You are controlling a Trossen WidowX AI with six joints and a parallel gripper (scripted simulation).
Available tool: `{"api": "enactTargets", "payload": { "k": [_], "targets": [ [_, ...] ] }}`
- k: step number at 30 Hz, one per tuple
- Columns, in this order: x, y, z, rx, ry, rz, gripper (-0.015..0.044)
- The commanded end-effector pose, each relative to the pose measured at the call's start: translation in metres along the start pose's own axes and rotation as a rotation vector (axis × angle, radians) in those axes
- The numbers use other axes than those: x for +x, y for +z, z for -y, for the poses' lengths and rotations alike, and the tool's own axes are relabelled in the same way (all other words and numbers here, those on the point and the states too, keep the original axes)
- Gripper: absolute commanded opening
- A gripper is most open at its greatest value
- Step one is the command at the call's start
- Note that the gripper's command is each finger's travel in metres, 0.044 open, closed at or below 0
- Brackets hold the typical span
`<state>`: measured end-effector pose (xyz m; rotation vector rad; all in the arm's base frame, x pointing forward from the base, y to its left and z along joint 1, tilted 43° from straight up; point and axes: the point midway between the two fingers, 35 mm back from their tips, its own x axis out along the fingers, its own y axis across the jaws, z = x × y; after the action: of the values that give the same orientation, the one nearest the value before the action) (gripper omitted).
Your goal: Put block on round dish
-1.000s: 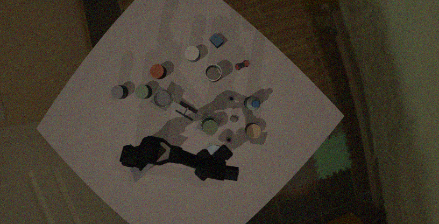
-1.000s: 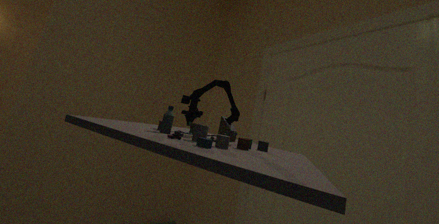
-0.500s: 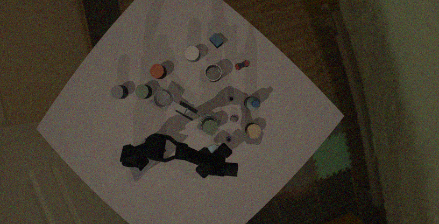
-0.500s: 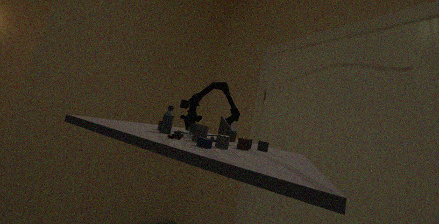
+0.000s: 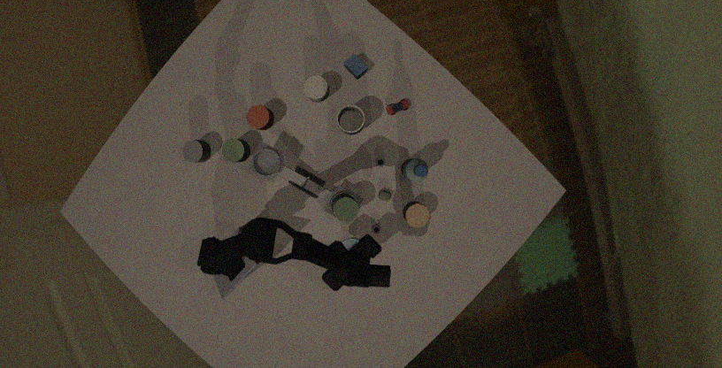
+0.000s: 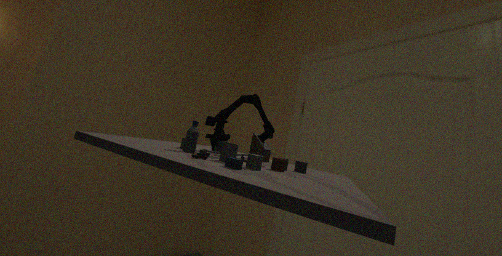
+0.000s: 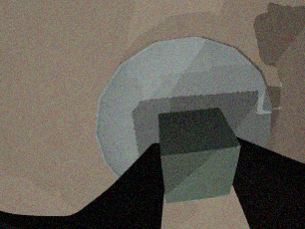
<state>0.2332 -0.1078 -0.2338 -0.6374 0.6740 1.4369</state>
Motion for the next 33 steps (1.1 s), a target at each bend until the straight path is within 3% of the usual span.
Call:
{"api": "enactTargets", "payload": {
  "k": [1,10,12,15,21,25,33],
  "targets": [
    [0.000,0.000,0.000,-0.002,-0.001,0.000,0.0157],
    [0.000,0.000,0.000,-0.002,-0.001,0.000,0.0394],
    [-0.013,-0.001,0.001,-0.001,-0.001,-0.001,0.0440],
    [-0.055,-0.001,0.000,0.003,-0.002,0.000,0.0440],
    [-0.061,-0.001,0.000,0.004,-0.003,-0.001,0.0440],
    [-0.103,-0.001,-0.001,0.009,-0.012,-0.006,0.0440],
    [-0.105,-0.001,-0.001,0.010,-0.013,-0.006,0.0440]
  ]
}}
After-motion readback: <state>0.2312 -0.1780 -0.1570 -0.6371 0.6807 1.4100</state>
